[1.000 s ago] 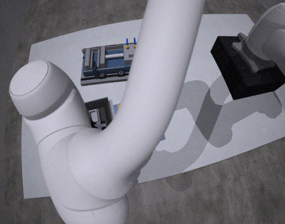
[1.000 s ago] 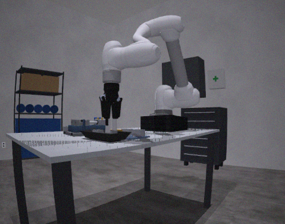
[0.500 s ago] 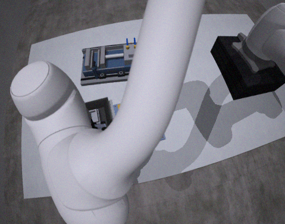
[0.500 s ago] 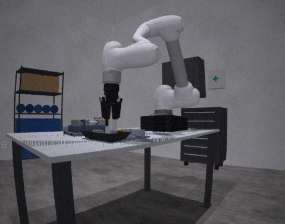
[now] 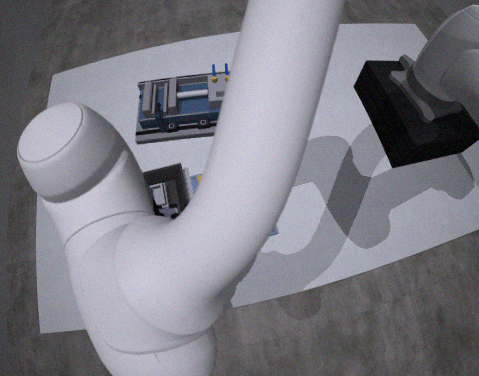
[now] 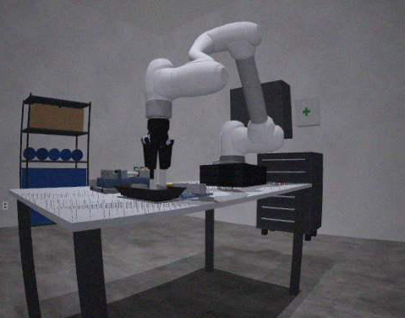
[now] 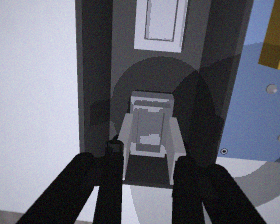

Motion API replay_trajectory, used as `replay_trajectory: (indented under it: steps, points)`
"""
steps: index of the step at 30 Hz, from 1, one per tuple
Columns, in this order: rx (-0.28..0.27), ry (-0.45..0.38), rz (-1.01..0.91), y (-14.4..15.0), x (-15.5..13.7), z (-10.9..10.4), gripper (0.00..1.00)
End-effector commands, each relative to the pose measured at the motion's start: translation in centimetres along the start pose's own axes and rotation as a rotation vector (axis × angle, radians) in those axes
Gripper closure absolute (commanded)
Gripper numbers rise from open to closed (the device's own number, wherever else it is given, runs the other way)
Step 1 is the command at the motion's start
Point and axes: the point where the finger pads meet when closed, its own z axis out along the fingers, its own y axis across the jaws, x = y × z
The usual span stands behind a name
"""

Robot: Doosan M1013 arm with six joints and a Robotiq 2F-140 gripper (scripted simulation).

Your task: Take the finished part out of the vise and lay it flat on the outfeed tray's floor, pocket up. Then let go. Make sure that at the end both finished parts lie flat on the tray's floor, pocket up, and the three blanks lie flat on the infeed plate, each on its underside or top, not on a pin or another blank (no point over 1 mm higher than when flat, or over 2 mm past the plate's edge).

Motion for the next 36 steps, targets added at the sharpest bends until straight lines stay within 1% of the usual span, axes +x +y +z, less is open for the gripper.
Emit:
replay_trajectory:
  steps: [1,19,20,36]
  points:
    - [0.0,0.0,0.0,0.0,-0.01,-0.02,1.0]
    - [0.0,0.0,0.0,0.0,-0.01,-0.02,1.0]
    - [0.0,0.0,0.0,0.0,-0.01,-0.02,0.6]
    - [0.0,0.0,0.0,0.0,-0.01,-0.02,0.6]
